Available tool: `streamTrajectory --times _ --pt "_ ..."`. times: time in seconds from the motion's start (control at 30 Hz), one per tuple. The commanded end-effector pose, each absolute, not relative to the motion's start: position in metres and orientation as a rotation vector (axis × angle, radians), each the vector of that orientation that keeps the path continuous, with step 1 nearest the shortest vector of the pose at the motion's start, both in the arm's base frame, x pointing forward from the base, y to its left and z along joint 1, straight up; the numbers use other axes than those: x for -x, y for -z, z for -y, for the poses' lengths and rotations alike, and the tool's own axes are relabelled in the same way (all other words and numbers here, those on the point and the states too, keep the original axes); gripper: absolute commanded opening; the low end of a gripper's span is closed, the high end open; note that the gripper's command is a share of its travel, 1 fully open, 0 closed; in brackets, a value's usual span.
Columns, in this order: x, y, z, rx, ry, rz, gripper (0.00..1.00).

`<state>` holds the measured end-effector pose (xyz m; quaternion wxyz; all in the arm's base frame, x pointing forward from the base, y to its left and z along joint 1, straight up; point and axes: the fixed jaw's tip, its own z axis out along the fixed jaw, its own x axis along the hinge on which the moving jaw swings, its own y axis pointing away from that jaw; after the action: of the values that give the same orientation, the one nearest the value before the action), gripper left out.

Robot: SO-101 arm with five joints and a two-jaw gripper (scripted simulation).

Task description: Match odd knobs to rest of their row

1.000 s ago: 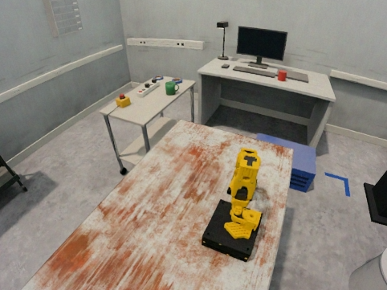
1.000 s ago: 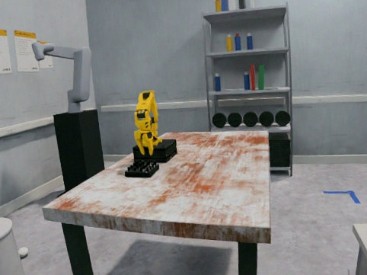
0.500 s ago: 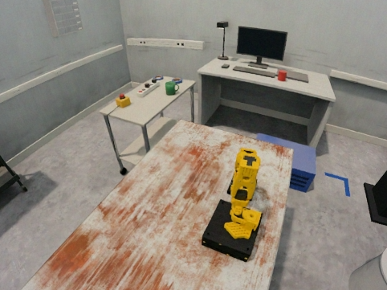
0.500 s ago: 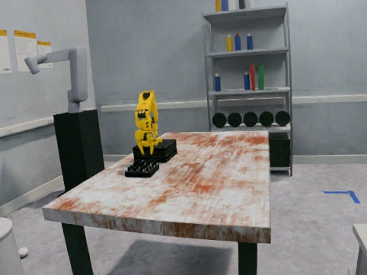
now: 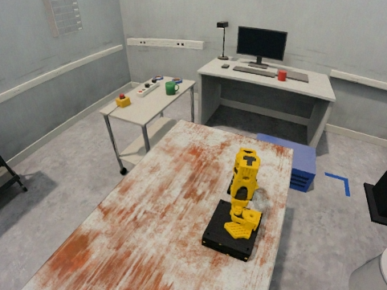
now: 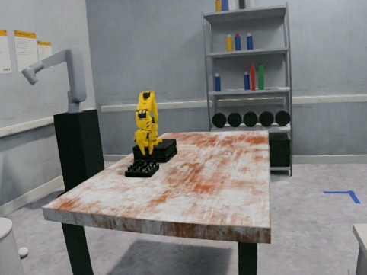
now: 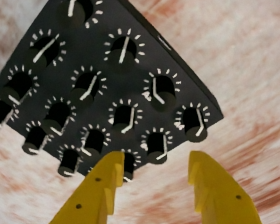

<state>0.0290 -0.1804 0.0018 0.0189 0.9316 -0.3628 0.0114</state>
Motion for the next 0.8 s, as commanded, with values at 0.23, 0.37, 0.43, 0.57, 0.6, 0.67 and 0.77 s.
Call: streamTrajectory --times 0.23,0.37,0.43,0.57,0.6,0.67,0.77 --pt "-0.0315 0.0034 0.1736 -3.039 -0.001 0.79 0.12" --pt "-0.0324 0.0034 0.1738 -3.069 -0.001 0.665 0.11" --pt "-0.0328 0.0034 0.1739 -3.08 -0.001 0.61 0.11" --pt "-0.0336 0.0034 0.174 -3.098 -0.001 0.513 0.11" --pt "-0.0336 0.0034 0.174 -3.098 -0.001 0.513 0.11" --pt "-0.0337 0.0034 0.174 -3.101 -0.001 0.492 0.11" --pt "-0.0342 0.0034 0.174 -3.11 -0.001 0.435 0.1"
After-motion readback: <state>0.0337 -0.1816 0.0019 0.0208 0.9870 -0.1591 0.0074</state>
